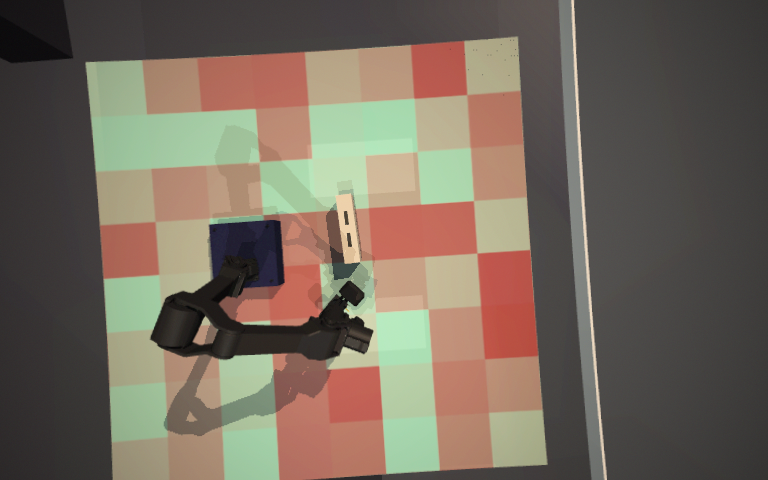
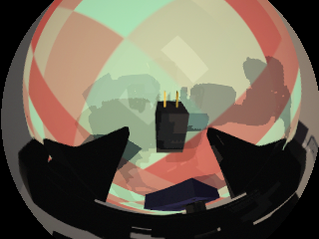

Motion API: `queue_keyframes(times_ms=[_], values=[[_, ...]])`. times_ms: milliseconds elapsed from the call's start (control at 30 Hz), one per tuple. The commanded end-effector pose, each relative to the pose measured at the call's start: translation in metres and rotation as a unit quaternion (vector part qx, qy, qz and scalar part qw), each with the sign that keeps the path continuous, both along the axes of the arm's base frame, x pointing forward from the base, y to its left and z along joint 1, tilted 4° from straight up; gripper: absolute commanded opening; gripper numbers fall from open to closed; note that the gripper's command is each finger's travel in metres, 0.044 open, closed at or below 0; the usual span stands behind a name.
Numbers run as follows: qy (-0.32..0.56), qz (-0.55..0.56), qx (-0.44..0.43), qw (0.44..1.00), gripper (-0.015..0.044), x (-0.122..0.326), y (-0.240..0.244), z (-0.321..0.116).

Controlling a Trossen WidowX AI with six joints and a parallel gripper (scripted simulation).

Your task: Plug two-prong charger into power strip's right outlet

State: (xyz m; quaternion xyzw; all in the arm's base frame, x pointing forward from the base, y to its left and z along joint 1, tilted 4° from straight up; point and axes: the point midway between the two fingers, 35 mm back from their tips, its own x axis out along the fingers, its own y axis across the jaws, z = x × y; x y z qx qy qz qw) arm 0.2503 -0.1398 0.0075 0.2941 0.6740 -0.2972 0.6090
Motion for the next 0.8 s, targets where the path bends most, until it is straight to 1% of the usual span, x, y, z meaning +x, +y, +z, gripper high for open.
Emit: queue_keyframes(times_ms=[0, 433, 767], values=[[0.003, 0.003, -0.001, 1.0, 0.044, -0.002, 0.0, -0.008], [0.003, 0.003, -0.001, 1.0, 0.044, -0.003, 0.0, -0.024], [0.001, 0.0, 0.001, 1.0, 0.0177, -0.002, 0.0, -0.022]])
